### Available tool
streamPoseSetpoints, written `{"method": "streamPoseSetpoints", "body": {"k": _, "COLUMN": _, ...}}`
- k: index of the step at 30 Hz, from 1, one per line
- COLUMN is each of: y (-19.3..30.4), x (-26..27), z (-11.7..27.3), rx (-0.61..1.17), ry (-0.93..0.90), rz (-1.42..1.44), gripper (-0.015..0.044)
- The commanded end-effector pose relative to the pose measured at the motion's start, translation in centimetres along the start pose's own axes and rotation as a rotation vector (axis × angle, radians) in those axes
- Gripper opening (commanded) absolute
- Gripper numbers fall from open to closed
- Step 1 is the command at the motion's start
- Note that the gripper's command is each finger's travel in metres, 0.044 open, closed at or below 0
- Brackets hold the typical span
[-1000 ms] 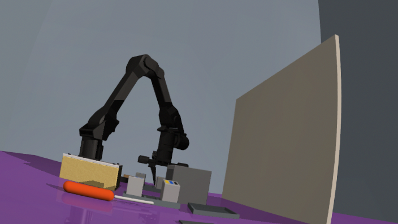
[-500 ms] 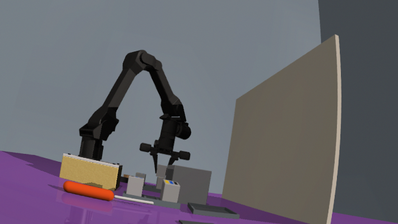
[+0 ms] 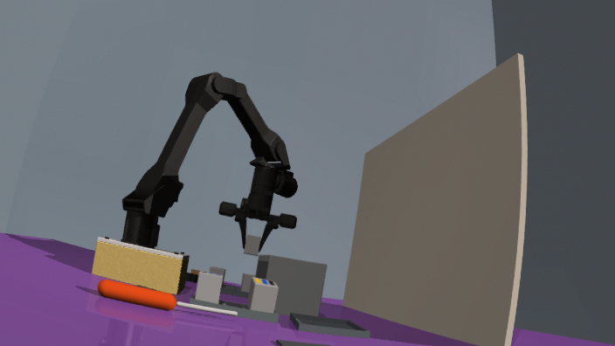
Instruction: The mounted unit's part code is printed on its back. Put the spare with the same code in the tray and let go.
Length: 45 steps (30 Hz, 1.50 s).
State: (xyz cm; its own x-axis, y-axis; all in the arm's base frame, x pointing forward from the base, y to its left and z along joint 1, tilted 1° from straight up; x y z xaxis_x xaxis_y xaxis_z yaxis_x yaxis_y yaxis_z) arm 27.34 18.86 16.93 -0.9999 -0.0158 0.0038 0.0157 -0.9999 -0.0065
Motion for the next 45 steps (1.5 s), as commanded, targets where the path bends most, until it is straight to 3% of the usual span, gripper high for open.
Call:
{"method": "streamPoseSetpoints", "body": {"k": 1, "y": -0.3, "x": -0.1, "z": 2.4, "rx": -0.007, "ry": 0.015, "rz": -0.006, "gripper": 0.0}}
{"method": "streamPoseSetpoints", "body": {"k": 8, "y": -0.5, "x": 0.1, "z": 5.6, "rx": -0.003, "ry": 0.007, "rz": 0.001, "gripper": 0.0}}
{"method": "streamPoseSetpoints", "body": {"k": 15, "y": 0.1, "x": -0.4, "z": 5.9, "rx": -0.002, "ry": 0.007, "rz": 0.002, "gripper": 0.0}}
{"method": "streamPoseSetpoints", "body": {"k": 45, "y": 16.6, "x": -7.2, "z": 6.5, "rx": 0.015, "ry": 0.026, "rz": -0.075, "gripper": 0.0}}
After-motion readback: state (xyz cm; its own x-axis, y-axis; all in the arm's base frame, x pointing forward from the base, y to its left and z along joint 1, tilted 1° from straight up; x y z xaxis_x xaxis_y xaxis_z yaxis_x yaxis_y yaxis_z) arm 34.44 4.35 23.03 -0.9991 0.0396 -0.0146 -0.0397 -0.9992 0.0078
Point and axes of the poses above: the point midway between the two fingers, 35 mm back from their tips, its own z axis back along the fingers, its own x axis across the jaws, y = z × x, the point moved 9 cm from there along z, back along the fingers, and after that the axes turned 14 degrees about z, right-handed, at the moved point
